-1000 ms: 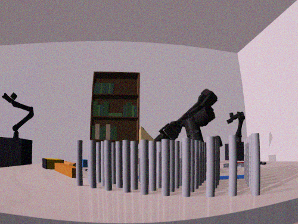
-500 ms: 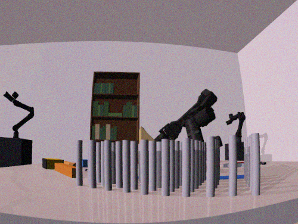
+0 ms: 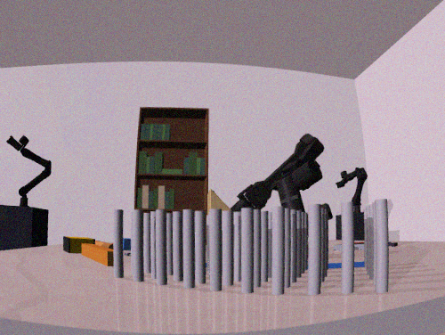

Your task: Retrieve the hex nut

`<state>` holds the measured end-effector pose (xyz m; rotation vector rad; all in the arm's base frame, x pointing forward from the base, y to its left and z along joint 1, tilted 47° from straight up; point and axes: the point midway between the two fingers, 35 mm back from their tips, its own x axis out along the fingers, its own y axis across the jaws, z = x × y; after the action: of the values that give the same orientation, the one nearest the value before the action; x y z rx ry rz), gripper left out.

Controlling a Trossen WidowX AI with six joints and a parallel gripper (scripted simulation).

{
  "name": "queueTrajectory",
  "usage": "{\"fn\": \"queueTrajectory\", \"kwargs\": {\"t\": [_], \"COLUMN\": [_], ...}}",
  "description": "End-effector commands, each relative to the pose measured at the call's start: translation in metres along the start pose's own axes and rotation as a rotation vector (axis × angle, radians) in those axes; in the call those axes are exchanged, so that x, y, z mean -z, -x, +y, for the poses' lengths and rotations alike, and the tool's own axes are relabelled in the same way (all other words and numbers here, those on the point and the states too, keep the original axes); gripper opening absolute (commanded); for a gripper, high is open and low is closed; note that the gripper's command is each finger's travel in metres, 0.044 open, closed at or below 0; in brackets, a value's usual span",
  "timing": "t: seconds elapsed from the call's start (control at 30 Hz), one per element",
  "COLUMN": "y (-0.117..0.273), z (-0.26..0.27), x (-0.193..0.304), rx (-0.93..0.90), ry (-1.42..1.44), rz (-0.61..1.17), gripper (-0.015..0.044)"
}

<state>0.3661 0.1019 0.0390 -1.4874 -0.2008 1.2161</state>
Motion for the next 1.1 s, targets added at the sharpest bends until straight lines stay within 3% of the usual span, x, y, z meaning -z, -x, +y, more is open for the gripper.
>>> {"fn": "queueTrajectory", "kwargs": {"t": [0.0,1.07], "y": [0.001,0.007], "z": [0.000,0.000], "x": [-0.003,-0.022], "rx": [0.001,0.001], "ry": [-0.003,-0.004], "rz": [0.003,0.002], "gripper": [0.0000,0.0000]}}
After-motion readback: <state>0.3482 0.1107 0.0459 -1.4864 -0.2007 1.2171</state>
